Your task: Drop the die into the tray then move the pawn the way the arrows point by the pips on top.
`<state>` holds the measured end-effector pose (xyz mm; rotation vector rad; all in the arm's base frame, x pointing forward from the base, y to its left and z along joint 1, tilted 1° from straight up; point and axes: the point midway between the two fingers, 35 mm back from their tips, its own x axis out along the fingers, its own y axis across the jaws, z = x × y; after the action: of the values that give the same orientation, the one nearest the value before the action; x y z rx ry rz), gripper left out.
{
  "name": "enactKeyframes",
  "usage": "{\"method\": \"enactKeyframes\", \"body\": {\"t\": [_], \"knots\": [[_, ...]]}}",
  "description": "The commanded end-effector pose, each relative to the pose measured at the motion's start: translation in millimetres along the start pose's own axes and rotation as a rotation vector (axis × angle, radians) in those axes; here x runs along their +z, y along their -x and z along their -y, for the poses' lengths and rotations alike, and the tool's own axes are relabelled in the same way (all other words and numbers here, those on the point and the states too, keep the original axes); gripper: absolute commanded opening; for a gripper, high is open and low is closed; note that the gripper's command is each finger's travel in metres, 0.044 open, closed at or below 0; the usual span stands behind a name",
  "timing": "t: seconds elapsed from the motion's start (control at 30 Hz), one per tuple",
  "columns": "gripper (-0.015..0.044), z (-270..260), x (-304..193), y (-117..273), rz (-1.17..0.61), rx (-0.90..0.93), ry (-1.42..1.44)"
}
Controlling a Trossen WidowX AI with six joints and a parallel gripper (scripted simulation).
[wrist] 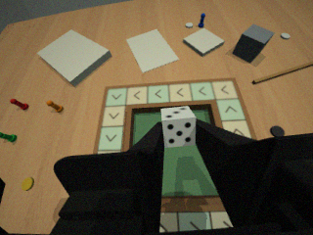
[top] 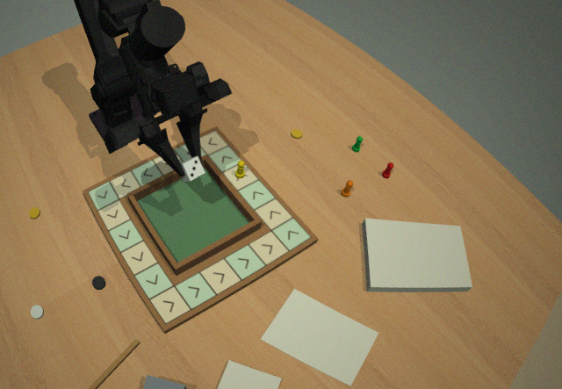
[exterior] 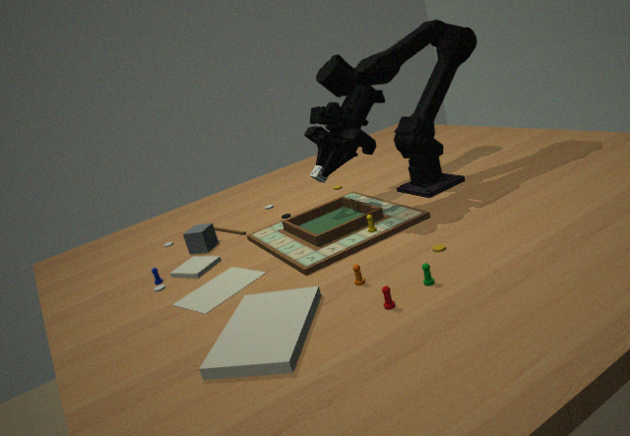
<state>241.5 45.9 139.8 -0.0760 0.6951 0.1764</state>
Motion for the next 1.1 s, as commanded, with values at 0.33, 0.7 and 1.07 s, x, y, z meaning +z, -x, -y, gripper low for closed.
{"method": "enactKeyframes", "body": {"t": [0.33, 0.7, 1.07], "knots": [[0.0, 0.8, 1.3, 0.7, 0.004, -0.005, -0.006], [0.0, 0.0, 0.0, 0.0, 0.0, 0.0, 0.0], [0.0289, 0.0, 11.5, 9.2, 0.002, -0.002, -0.002]]}}
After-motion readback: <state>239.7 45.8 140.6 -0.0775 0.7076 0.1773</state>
